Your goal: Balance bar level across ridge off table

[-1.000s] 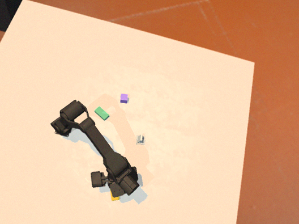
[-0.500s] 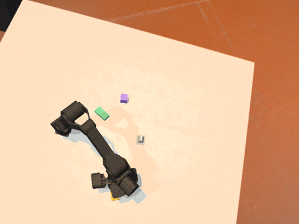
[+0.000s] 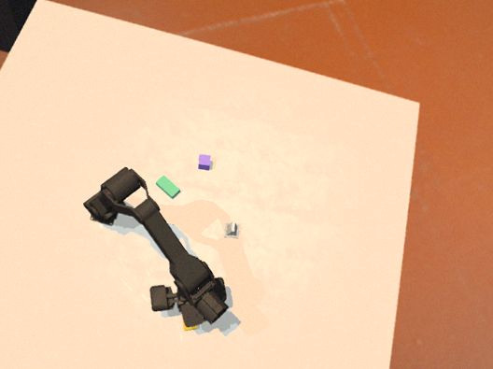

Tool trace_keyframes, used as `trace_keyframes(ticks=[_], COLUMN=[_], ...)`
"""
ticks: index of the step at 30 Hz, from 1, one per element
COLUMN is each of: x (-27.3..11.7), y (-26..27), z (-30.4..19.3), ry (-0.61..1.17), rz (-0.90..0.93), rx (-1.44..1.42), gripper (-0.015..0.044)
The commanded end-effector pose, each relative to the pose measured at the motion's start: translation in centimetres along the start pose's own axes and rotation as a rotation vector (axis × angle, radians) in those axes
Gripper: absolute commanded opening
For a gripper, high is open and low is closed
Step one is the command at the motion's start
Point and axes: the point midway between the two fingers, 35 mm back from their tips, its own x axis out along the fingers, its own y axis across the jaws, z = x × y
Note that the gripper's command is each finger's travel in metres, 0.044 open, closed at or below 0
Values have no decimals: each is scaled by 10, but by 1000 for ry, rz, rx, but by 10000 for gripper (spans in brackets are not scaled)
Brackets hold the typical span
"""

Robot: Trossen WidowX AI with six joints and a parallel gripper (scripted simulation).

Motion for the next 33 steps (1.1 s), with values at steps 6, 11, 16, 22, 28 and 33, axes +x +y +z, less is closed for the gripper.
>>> trace_keyframes(ticks=[6,11,16,22,28,33], x=[0,0,0,-3,-18,-31], y=[0,0,0,0,1,2], z=[0,0,0,0,2,2], ry=[1,1,1,1,1,2], rz=[-1,-1,-1,0,0,0], rx=[0,0,0,0,-1,-2], gripper=[289,158,105,6,0,0])
